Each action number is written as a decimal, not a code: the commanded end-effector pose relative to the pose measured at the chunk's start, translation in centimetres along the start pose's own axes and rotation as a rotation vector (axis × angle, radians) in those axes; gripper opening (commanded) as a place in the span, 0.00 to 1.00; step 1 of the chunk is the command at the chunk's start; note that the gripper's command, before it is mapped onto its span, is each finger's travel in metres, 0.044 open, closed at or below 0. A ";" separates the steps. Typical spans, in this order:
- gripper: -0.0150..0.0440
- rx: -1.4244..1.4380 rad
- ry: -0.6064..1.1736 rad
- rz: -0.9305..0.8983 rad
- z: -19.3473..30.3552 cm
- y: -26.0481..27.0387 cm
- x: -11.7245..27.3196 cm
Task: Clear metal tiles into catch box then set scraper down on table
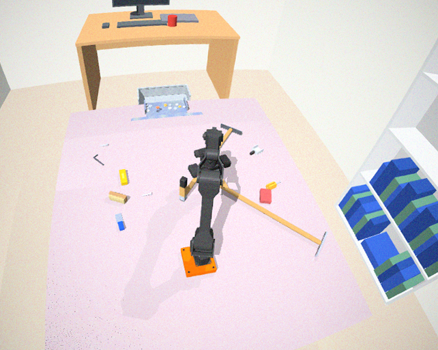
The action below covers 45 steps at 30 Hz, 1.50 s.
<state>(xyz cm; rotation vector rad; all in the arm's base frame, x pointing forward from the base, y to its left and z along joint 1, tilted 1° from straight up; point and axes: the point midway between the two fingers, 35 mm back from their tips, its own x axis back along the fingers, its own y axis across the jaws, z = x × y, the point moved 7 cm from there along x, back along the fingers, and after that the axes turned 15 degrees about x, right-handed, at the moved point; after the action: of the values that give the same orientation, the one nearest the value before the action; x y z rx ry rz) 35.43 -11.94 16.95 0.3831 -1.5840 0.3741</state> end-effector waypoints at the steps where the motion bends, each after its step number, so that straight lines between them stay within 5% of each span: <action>1: 0.25 0.003 0.011 -0.001 0.1 -0.7 -0.2; 45: 0.25 0.003 0.004 0.017 1.0 -7.8 0.2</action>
<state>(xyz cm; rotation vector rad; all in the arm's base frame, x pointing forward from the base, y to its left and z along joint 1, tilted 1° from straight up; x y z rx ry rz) 38.30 -18.32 17.57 0.3778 -1.5973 0.3981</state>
